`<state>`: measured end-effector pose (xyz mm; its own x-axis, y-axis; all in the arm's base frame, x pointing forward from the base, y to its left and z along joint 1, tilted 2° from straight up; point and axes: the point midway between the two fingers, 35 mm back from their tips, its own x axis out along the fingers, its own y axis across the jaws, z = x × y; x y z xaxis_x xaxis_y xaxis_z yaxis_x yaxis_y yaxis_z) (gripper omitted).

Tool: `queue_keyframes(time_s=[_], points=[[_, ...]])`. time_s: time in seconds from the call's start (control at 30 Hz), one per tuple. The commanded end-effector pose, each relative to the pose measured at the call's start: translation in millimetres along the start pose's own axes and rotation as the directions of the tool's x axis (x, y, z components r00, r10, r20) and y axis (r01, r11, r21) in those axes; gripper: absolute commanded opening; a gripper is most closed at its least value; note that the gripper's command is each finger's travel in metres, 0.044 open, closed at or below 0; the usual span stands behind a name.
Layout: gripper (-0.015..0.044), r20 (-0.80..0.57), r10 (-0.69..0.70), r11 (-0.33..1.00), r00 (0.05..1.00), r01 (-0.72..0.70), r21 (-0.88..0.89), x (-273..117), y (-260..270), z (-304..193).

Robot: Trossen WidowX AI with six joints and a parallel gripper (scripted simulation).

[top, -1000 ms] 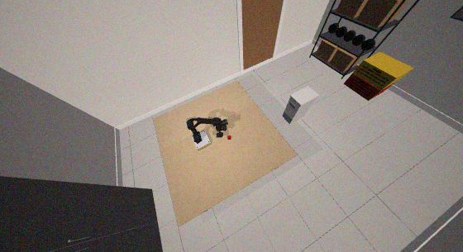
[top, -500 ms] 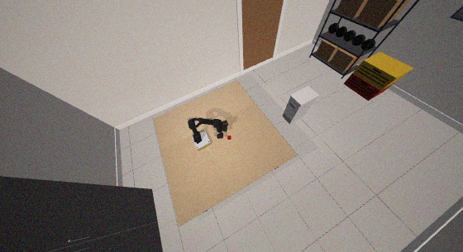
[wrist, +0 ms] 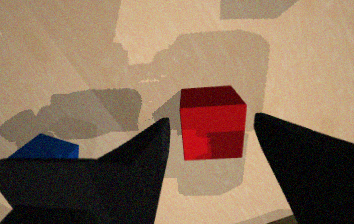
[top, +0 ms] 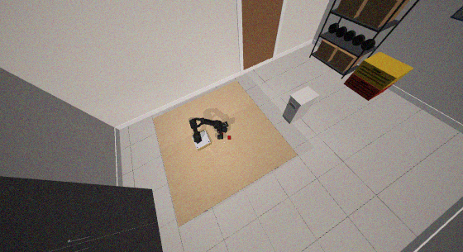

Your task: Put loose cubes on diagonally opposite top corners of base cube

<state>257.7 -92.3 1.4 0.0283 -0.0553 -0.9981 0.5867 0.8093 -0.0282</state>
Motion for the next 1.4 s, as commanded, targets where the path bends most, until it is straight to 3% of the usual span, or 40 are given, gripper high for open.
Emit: queue_keyframes(time_s=[0.0,0.1,0.13,1.37], points=[[0.0186,0.003,0.007,1.0,1.0,-0.007,-0.006,1,1,1],[0.0107,0.003,0.007,1.0,1.0,-0.007,-0.006,1,1,1],[0.0105,0.003,0.007,1.0,1.0,-0.007,-0.006,1,1,1],[0.0105,0.003,0.007,1.0,1.0,-0.007,-0.006,-101,0,2]])
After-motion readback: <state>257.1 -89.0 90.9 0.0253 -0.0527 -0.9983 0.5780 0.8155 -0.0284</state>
